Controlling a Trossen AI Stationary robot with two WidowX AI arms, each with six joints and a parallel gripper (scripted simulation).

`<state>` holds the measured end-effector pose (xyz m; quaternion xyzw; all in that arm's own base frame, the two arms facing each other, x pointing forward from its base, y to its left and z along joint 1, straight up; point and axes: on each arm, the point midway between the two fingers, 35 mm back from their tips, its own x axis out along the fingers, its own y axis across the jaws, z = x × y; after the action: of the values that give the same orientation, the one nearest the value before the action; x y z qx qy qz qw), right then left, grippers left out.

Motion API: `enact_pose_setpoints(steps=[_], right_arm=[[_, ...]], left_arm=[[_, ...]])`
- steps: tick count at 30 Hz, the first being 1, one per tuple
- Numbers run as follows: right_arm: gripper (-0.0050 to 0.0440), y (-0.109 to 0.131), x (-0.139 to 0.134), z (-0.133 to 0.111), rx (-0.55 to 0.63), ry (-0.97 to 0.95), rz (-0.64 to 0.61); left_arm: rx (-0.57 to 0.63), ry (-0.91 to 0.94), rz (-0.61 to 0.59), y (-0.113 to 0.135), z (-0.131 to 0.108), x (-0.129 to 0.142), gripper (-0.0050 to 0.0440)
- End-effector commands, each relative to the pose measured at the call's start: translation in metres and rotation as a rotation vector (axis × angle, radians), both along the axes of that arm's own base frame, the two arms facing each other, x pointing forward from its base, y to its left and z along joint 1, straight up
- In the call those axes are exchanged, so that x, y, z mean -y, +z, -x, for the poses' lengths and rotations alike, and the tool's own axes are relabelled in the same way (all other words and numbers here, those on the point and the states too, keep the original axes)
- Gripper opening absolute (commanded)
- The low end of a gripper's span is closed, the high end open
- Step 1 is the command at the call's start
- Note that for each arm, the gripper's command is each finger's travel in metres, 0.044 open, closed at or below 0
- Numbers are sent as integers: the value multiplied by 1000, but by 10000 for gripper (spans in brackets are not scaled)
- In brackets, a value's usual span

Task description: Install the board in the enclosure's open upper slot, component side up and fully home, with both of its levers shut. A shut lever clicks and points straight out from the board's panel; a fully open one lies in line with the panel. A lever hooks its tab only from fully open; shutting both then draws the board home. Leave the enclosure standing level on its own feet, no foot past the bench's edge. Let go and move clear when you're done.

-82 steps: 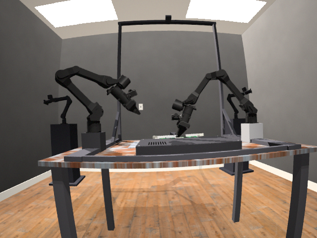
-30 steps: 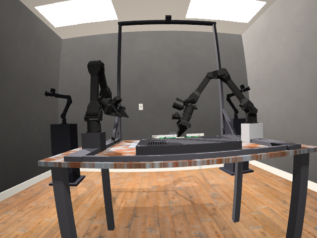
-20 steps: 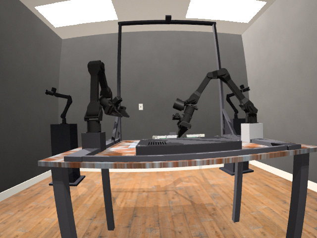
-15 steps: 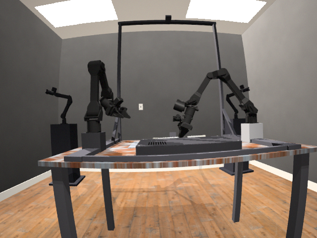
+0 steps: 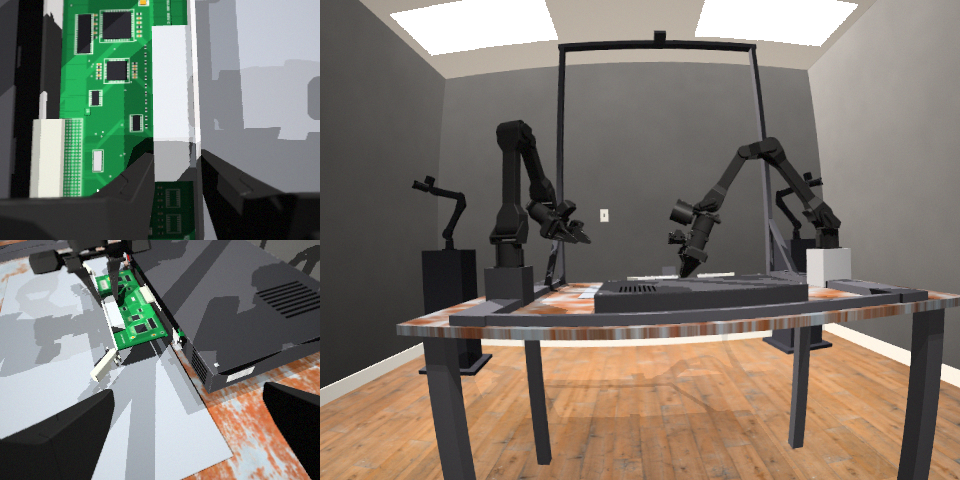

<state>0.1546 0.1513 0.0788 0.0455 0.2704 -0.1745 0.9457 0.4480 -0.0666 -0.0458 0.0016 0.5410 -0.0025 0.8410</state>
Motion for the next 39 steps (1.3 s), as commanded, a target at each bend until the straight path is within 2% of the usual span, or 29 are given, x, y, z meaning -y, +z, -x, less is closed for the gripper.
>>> enact_pose_setpoints(steps=[1, 12, 22, 23, 29, 30, 39], right_arm=[[400, -1, 2, -9, 9, 3, -21], [400, -13, 9, -28, 12, 2, -20], [400, -25, 15, -42, 7, 2, -12], [400, -26, 16, -43, 7, 2, -12], [400, -32, 18, -52, 4, 2, -14], [400, -33, 19, -53, 3, 2, -11], [400, -44, 25, -67, 1, 3, -5]], left_arm=[[48, 5, 3, 16, -10, -5, 82], [40, 3, 3, 14, -7, -6, 82], [67, 5, 6, 23, -12, -10, 82], [49, 6, 4, 16, -10, -10, 82], [49, 6, 4, 16, -10, -10, 82], [65, 3, 6, 22, -12, -9, 82], [58, 3, 6, 20, -9, -24, 82]])
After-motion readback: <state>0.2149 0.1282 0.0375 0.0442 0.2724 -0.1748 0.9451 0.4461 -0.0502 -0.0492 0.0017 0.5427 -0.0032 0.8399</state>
